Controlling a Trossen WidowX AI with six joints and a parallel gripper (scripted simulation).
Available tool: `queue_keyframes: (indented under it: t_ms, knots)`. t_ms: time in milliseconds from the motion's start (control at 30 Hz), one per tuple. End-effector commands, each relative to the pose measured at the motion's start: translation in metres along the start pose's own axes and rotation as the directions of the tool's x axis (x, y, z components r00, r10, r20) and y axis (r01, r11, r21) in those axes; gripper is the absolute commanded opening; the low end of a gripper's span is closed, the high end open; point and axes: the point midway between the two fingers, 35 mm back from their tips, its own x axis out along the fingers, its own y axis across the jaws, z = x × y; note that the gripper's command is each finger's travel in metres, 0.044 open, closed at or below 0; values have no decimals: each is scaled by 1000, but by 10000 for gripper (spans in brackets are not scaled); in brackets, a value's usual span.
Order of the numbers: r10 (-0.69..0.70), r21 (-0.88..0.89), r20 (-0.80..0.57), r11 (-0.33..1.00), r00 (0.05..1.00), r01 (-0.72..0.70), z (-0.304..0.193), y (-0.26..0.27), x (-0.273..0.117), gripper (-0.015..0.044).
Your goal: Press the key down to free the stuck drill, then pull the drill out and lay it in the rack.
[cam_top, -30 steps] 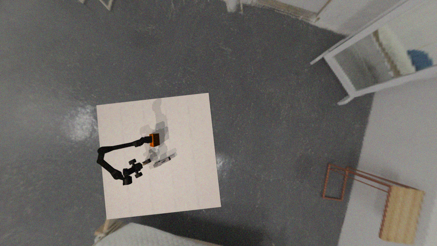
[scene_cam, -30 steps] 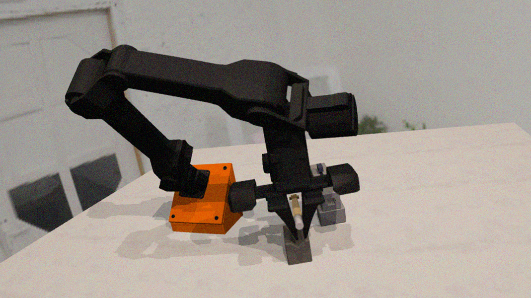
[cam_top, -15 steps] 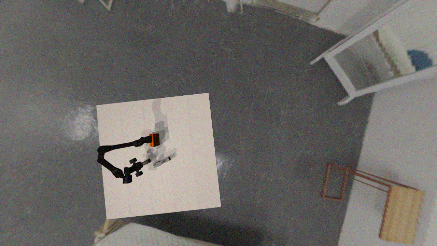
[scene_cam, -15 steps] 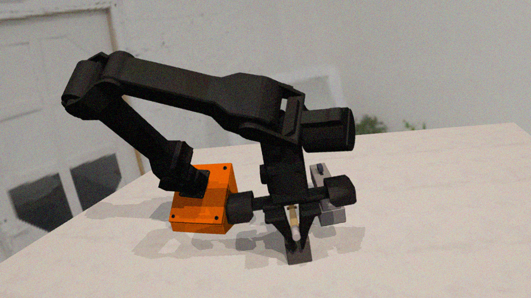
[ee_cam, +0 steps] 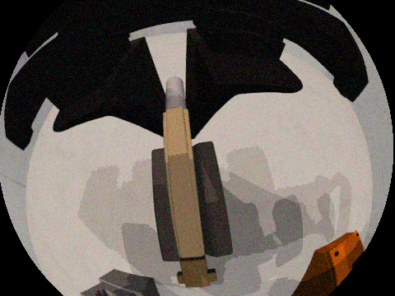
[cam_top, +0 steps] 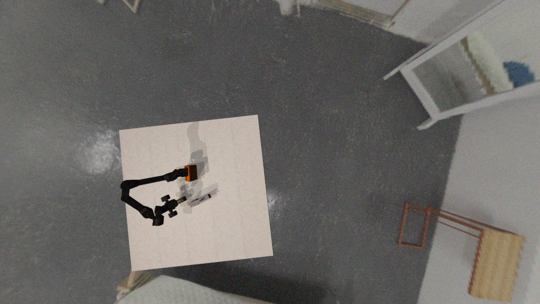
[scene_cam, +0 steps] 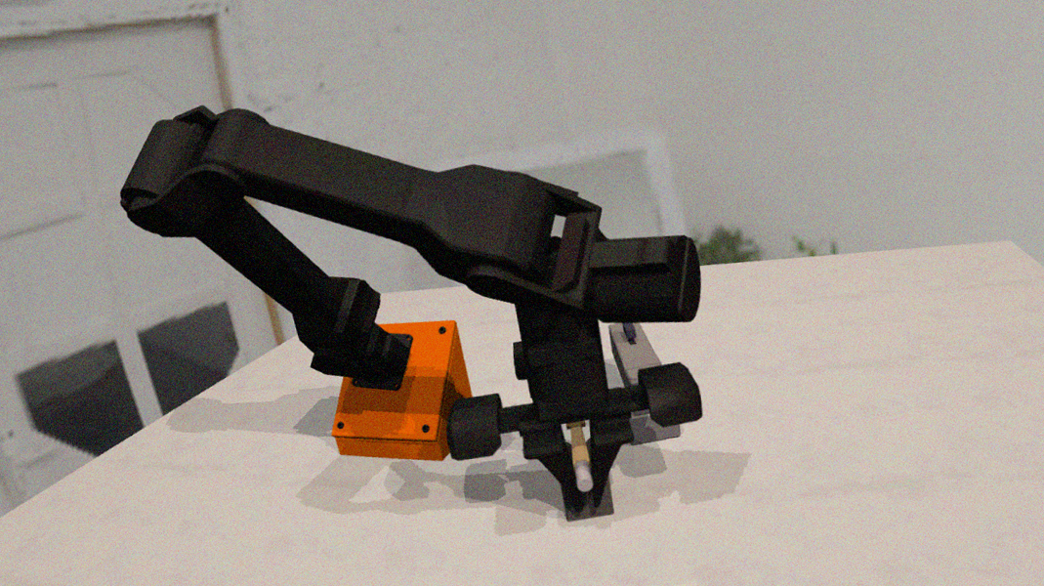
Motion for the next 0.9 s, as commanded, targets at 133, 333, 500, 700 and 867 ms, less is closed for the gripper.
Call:
queue_keyframes:
  t_ms: [133,333,500,700,867]
  knots:
    - [-1,-6,3,1000,1000,1,1,0,9,0]
    - [0,-6,3,1000,1000,0,1,0,16,0]
    - [-1,-2,0,1000,1000,1,0,0,14,53]
    - [-1,-2,0,1000,1000,1,0,0,14,210]
    - [-1,-2,0,1000,1000,1,0,0,14,341]
